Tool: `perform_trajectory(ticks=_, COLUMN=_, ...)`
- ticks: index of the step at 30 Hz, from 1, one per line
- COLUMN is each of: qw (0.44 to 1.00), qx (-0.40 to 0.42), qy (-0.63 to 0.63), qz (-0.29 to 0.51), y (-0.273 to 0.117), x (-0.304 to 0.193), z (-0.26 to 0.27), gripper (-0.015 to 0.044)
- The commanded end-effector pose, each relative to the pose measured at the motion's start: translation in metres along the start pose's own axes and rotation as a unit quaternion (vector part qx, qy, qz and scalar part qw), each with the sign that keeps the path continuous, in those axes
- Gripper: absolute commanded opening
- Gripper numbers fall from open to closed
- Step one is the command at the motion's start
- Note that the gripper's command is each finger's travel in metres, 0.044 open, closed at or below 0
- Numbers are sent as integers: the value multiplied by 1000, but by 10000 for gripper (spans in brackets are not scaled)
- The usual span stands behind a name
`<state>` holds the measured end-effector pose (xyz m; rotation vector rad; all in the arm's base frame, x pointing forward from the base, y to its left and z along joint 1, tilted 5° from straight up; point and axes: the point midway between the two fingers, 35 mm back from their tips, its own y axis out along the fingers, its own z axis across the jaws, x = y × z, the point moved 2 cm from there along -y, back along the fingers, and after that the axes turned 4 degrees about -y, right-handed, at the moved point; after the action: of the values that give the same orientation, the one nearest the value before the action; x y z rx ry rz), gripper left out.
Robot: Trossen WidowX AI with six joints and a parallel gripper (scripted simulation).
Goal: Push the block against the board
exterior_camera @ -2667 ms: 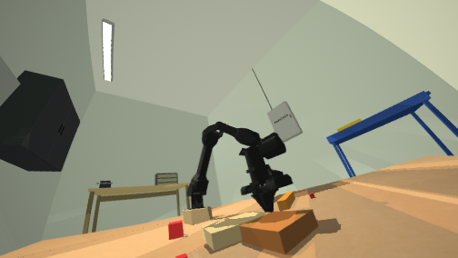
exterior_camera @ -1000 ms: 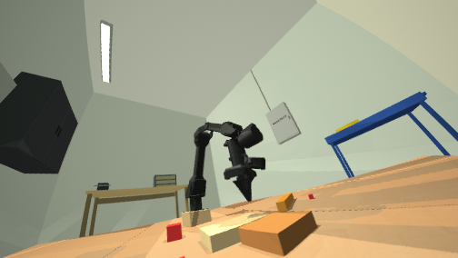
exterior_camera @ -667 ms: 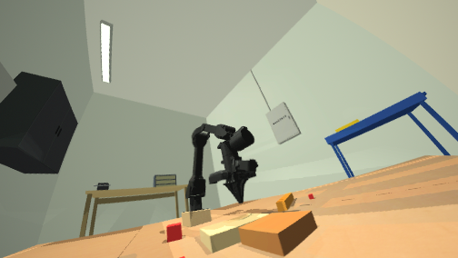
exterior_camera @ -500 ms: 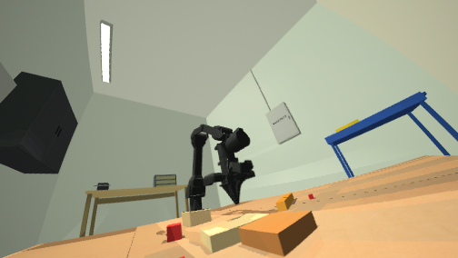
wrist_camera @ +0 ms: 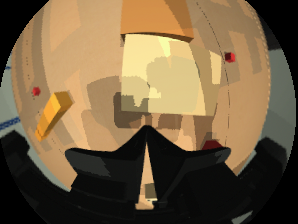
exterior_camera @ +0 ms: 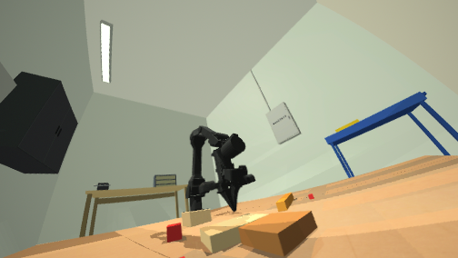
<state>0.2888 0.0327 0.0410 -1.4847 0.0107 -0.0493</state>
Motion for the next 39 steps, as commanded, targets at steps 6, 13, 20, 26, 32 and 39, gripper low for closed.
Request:
perform_trajectory(ticks=6, qw=1000, qx=-4, qy=5, qz=18, y=36, x=-9, z=-2, gripper=0)
perform_trajectory(ticks=13, qw=1000, qx=-4, qy=5, qz=18, y=35, x=-2, z=-2, gripper=0)
perform_trajectory(ticks=20, qw=1000, qx=-4, qy=5, qz=18, y=35, x=6, z=-2, gripper=0)
perform_trajectory(ticks=26, qw=1000, qx=-4, qy=4, qz=17, y=35, x=13, z=-3, gripper=0)
perform_trajectory(ticks=32, qw=1000, qx=-4, qy=4, qz=17, y=35, x=20, z=-3, gripper=0)
perform_trajectory(ticks=39, qw=1000, qx=-4, qy=4, qz=17, y=35, x=28, z=-4, gripper=0)
